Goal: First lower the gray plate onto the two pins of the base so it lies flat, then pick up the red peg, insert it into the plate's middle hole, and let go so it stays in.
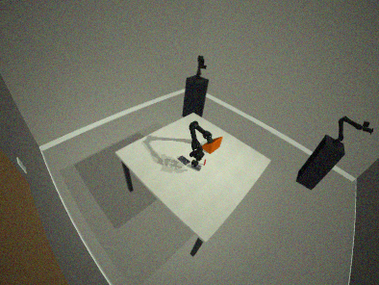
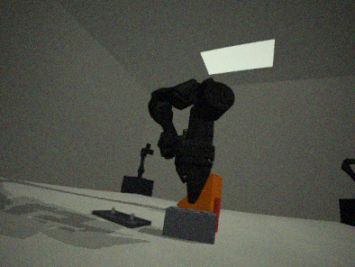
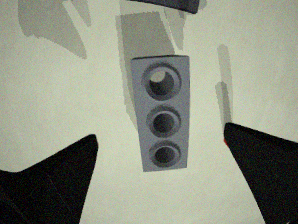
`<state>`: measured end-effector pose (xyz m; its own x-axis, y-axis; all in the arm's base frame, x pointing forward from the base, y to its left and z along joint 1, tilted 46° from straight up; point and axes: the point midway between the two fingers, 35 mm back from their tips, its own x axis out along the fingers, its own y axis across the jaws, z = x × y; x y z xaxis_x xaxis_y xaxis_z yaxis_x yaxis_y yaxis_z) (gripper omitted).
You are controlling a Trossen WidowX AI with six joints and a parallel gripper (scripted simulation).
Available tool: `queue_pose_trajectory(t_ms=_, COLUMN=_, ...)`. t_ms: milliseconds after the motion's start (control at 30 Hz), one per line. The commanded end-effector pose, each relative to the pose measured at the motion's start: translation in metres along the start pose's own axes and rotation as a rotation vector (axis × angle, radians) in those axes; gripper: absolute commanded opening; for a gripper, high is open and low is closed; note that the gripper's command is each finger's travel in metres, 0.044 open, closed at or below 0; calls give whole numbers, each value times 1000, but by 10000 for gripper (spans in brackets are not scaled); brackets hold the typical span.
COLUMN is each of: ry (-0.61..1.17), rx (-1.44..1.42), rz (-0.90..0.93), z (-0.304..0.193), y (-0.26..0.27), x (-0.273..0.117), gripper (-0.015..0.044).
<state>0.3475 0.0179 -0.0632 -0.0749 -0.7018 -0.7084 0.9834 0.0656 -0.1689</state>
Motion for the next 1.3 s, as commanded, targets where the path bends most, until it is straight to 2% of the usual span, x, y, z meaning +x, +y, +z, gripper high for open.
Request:
queue_pose_trajectory(t_ms=0, ry=-4, rx=-4, rz=-7, z=1, y=-2, x=9, gripper=440)
queue_pose_trajectory(t_ms=1100, ry=-8, rx=-4, rz=-7, z=2, y=-3, x=60, gripper=440)
queue_pose_trajectory(t_ms=1267, ry=-8, rx=-4, rz=-7, z=2, y=-3, x=60, gripper=309)
